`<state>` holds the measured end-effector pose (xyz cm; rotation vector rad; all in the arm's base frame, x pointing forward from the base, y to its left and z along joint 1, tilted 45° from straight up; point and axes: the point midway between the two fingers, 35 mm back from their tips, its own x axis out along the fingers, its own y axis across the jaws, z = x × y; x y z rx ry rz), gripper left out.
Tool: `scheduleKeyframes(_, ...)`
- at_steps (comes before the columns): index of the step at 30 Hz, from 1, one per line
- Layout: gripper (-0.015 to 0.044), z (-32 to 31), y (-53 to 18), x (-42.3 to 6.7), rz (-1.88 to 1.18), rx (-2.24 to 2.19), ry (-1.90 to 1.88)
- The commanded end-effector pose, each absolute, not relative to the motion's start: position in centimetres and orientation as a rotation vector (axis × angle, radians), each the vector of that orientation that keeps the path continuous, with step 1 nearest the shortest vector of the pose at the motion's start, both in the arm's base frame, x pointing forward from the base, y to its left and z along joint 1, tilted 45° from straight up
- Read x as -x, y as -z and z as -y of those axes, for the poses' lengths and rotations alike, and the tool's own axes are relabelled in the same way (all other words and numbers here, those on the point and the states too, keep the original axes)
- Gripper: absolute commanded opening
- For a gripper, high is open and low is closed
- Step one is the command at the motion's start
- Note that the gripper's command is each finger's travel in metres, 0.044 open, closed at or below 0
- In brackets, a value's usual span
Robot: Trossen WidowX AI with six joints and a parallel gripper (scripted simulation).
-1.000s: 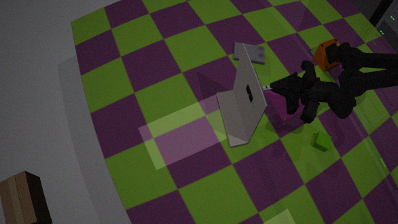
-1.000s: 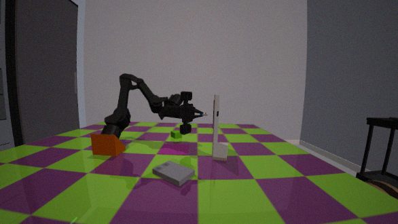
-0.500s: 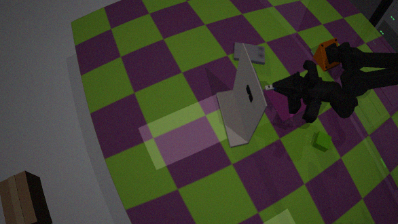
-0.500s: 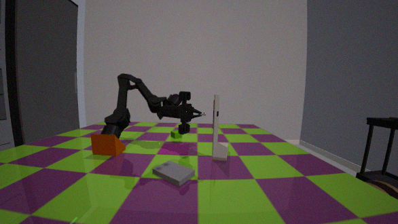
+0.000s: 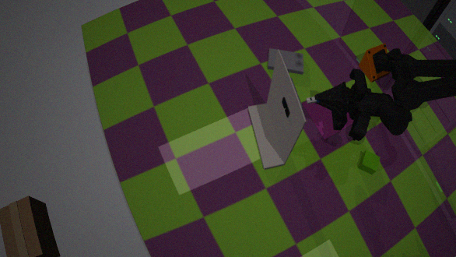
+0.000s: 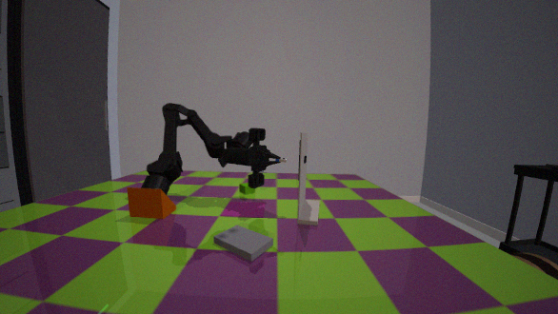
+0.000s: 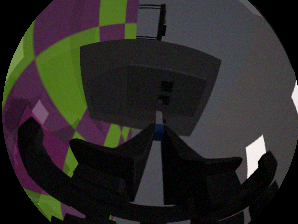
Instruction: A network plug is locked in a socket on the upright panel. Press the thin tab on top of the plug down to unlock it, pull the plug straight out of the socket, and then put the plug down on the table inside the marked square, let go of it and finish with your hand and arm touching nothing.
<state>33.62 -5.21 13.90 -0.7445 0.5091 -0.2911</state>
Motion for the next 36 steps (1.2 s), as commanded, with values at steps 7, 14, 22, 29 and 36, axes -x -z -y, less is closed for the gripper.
scheduleKeyframes(7,0.0000,5.2,-14.1,-33.1,-0.508,0.740,0.298)
scheduleKeyframes(14,0.0000,5.1,-14.1,-32.8,-0.508,0.740,0.298)
scheduleKeyframes(22,0.0000,5.0,-14.2,-32.5,-0.508,0.740,0.298)
scheduleKeyframes(29,0.0000,5.8,-15.1,-32.3,-0.510,0.743,0.292)
scheduleKeyframes(36,0.0000,7.1,-16.7,-31.4,-0.510,0.742,0.295)
